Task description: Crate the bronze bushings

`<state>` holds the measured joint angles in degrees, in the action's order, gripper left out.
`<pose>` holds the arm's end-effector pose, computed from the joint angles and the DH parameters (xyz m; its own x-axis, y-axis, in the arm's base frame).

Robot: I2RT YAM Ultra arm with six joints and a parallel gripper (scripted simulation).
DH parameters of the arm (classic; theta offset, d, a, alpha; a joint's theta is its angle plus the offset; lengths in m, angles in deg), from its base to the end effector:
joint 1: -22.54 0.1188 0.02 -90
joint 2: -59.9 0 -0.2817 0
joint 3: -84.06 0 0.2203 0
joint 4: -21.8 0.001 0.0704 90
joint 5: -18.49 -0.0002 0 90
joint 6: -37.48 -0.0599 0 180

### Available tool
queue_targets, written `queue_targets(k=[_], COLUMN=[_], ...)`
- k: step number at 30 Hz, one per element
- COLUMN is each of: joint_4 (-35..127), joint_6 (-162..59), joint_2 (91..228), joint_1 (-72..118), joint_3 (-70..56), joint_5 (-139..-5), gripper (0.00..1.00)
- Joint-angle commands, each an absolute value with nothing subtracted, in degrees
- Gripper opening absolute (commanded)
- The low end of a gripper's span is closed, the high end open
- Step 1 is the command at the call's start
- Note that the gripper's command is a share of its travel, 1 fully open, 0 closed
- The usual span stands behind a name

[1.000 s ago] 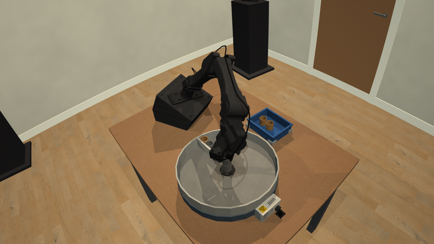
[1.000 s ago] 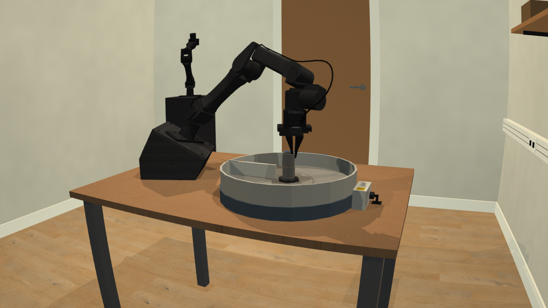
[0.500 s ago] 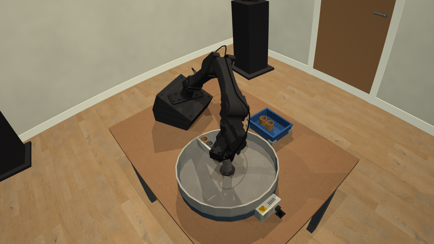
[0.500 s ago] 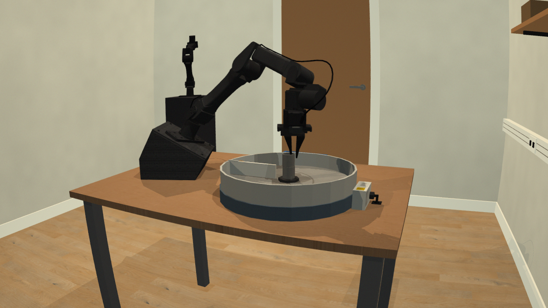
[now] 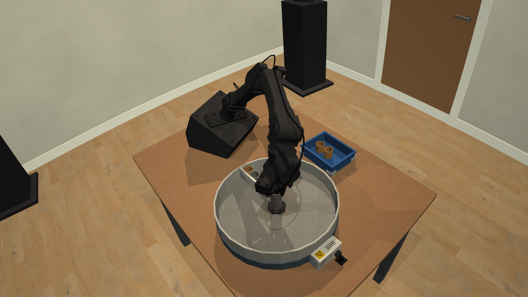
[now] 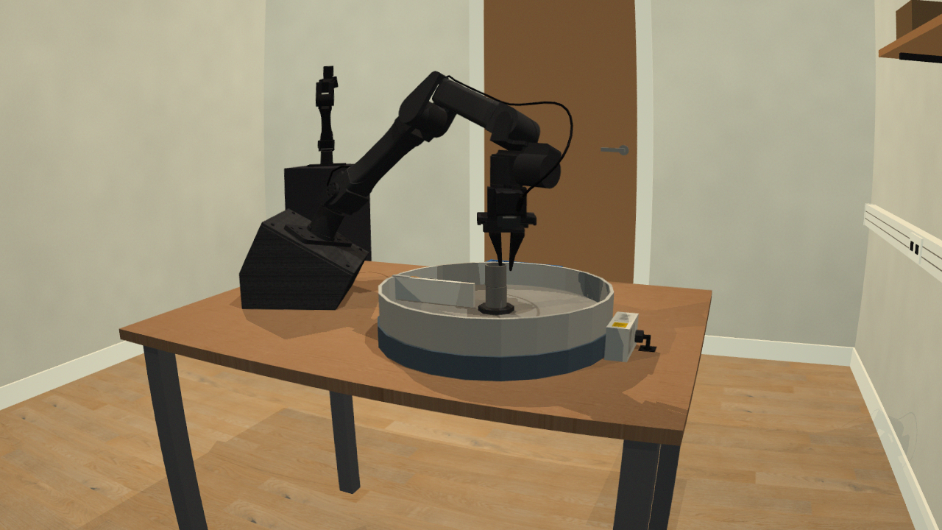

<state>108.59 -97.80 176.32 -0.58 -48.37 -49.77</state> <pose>0.3755 -0.1351 0.3128 -0.4316 0.9019 0.0169 0.7948 0.3713 0.4800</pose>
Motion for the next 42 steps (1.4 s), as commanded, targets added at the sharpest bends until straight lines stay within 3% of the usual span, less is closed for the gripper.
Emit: queue_targets(k=[1,18,42], joint_4=[108.12,108.25,117.97], joint_6=[-98.22,-98.2,-95.45], joint_2=[174.02,174.01,175.04], joint_1=[-1.65,-1.65,-3.71], joint_3=[-48.29,-48.45,-57.83], joint_5=[-50.61,-50.61,-49.16], gripper=[0.16,0.16,0.16])
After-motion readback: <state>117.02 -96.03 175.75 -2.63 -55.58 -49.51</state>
